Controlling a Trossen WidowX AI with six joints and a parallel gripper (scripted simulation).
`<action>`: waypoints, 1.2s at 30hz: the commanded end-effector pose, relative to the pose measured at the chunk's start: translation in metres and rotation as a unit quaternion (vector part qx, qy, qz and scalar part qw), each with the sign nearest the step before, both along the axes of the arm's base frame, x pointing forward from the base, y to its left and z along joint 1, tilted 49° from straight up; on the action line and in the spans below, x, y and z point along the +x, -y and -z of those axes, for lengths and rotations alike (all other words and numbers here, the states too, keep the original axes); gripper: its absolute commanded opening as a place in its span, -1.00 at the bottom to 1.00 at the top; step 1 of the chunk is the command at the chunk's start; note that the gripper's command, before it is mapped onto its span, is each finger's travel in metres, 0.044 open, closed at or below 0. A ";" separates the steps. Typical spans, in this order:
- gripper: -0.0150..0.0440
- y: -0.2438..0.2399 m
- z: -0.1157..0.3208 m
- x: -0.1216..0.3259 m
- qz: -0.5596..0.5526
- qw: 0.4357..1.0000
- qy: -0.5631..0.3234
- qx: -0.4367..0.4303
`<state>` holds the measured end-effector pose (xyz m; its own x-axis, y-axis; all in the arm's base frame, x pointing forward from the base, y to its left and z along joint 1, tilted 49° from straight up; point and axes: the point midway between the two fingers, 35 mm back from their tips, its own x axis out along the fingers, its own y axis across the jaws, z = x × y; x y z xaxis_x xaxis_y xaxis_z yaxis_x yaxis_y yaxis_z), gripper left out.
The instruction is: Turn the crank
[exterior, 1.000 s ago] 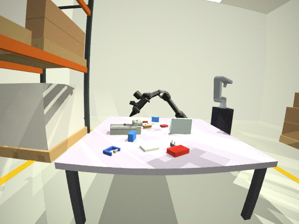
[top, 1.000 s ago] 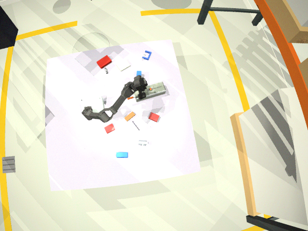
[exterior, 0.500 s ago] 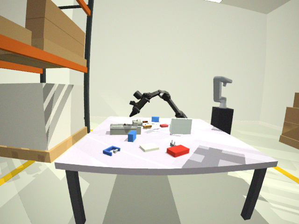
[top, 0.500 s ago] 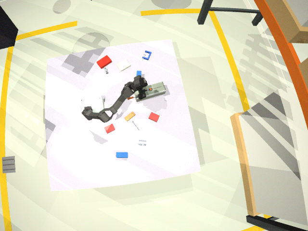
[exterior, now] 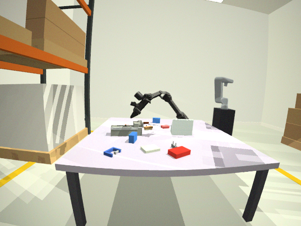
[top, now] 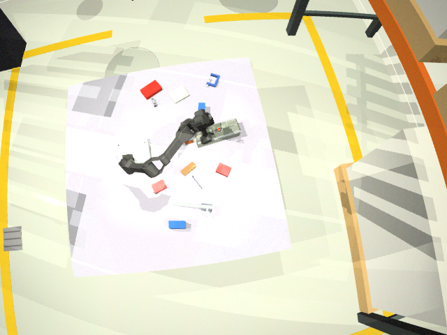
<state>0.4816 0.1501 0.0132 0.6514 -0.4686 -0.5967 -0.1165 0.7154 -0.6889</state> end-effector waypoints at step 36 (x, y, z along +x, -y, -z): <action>0.22 0.000 0.000 0.000 0.000 1.000 0.000 0.000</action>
<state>0.4815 0.1504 0.0131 0.6516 -0.4675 -0.5974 -0.1172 0.7160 -0.6882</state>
